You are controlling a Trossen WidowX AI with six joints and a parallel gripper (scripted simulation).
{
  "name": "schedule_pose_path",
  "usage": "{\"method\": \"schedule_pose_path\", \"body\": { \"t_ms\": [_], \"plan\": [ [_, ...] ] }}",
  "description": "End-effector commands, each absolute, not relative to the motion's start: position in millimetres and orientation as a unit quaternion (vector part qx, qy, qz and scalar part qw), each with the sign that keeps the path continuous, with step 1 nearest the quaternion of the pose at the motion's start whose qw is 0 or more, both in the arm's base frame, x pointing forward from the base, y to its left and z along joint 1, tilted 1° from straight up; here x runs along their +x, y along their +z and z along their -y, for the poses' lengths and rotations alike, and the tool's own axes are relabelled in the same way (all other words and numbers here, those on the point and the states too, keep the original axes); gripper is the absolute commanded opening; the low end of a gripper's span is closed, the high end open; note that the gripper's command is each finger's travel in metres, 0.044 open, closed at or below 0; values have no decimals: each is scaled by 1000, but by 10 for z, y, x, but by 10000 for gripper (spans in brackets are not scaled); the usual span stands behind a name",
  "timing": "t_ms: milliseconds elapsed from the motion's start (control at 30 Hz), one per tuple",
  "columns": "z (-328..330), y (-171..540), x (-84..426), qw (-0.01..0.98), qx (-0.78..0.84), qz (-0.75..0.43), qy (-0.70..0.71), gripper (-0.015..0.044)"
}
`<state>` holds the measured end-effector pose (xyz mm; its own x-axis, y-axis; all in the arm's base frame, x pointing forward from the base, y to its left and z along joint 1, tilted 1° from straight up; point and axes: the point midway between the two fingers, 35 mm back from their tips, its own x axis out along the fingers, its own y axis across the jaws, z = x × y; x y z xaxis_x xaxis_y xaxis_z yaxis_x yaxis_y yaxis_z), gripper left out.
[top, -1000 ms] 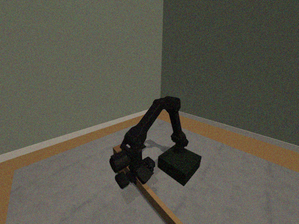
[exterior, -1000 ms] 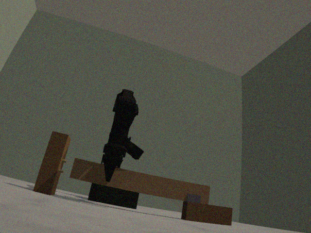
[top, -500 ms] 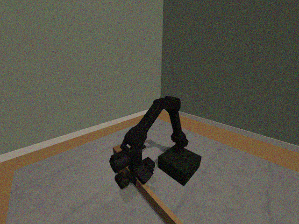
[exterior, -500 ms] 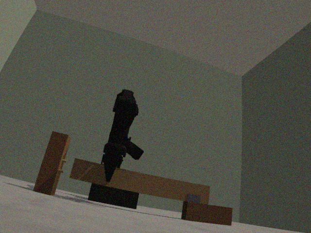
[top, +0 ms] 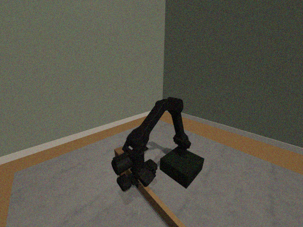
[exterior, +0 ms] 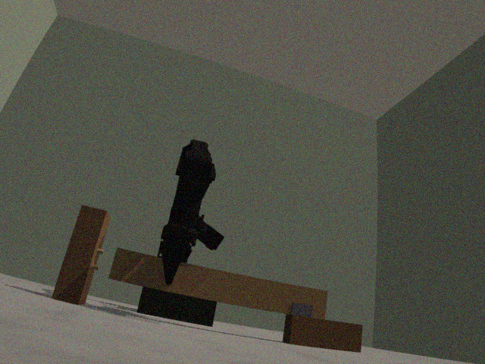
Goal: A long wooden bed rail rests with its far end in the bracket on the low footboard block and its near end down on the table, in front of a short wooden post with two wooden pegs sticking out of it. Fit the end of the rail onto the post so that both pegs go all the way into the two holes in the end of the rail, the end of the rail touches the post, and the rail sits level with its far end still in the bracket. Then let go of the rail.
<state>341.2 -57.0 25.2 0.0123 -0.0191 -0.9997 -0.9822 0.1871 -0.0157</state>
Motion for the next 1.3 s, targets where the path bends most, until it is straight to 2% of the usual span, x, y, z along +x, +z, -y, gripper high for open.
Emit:
{"method": "schedule_pose_path", "body": {
  "t_ms": [0, 1267],
  "plan": [
    [564, 286, 3406, 546, -459, -545, 441, 0],
    [562, 278, 3397, 546, -459, -545, 441, 0]
  ]
}}
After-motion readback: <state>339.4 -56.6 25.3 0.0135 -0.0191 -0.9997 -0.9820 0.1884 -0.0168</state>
